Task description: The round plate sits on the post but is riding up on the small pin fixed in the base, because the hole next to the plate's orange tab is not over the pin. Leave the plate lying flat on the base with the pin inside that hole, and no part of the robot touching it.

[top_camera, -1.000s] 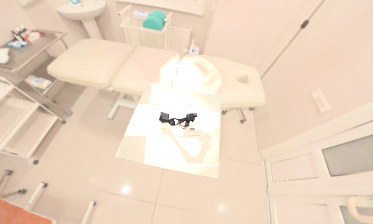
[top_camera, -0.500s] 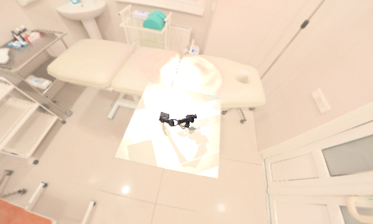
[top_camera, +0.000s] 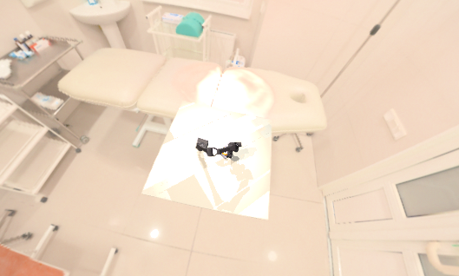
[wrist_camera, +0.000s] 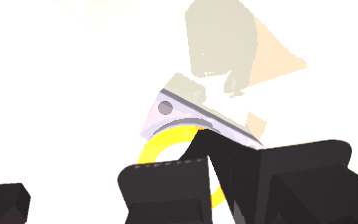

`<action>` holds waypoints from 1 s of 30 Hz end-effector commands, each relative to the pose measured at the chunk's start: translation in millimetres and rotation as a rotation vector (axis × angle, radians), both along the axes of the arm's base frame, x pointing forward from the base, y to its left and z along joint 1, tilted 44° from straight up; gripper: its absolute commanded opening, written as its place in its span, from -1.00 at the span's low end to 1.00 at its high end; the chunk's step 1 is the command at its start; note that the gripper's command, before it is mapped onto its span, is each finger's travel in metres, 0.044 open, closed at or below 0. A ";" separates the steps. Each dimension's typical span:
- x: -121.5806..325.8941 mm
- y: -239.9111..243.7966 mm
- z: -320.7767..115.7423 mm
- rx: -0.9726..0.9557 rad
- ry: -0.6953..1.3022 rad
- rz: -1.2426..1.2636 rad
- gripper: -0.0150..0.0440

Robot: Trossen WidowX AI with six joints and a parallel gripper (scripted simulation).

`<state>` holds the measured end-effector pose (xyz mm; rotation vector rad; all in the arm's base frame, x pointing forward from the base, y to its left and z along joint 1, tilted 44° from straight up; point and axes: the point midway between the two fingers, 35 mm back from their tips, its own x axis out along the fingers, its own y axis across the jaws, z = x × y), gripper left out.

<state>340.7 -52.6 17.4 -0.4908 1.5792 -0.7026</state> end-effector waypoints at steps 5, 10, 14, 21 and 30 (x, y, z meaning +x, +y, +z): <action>-7.7 -9.0 5.0 -0.007 0.011 -0.005 -0.49; -10.9 -11.2 7.9 -0.007 0.011 -0.005 -0.49; -14.1 -12.8 10.4 -0.007 0.011 -0.005 -0.49; -20.9 -15.4 15.0 -0.007 0.012 -0.005 -0.49; -31.2 -17.0 19.8 -0.007 0.013 -0.005 -0.49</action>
